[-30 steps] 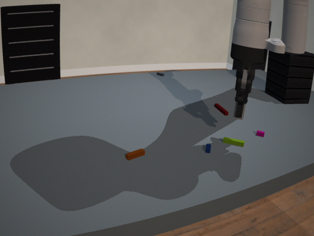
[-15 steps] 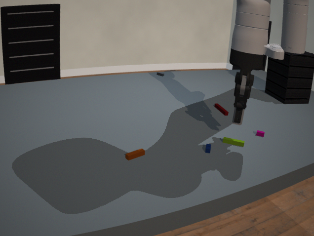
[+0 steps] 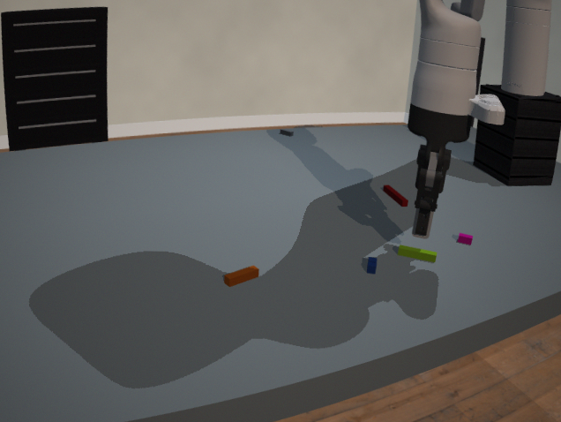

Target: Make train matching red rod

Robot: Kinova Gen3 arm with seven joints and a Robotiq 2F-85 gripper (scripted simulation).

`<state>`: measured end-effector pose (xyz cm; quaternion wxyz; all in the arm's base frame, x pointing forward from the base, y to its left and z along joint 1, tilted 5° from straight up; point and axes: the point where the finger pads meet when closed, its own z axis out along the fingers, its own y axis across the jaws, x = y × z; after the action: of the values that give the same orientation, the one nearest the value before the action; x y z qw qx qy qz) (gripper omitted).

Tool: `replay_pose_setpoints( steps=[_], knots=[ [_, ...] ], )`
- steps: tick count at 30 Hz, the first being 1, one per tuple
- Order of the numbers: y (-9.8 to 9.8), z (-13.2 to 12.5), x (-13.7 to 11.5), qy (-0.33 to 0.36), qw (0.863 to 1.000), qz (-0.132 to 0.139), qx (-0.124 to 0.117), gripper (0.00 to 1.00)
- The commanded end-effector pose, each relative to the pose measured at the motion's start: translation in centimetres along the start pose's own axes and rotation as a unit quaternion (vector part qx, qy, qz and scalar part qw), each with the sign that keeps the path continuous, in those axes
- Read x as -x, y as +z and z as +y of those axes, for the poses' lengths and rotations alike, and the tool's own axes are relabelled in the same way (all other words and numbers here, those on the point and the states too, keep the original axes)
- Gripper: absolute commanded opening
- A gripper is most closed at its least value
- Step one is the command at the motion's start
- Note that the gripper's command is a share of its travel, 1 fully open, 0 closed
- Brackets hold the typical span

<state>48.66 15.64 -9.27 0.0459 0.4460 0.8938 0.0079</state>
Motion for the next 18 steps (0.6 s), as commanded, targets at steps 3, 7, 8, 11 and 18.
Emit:
replay_pose_setpoints(
  steps=[3,7,8,11,18],
  knots=[
    [0.6,-0.2,-0.1,0.000,1.000,0.001,-0.002,0.24],
    [1.1,-0.2,-0.1,0.000,1.000,0.001,-0.002,0.24],
    [1.2,-0.2,-0.1,0.000,1.000,0.001,-0.002,0.24],
    [1.4,-0.2,-0.1,0.000,1.000,0.001,-0.002,0.24],
    [1.7,-0.2,-0.1,0.000,1.000,0.001,-0.002,0.24]
  ],
)
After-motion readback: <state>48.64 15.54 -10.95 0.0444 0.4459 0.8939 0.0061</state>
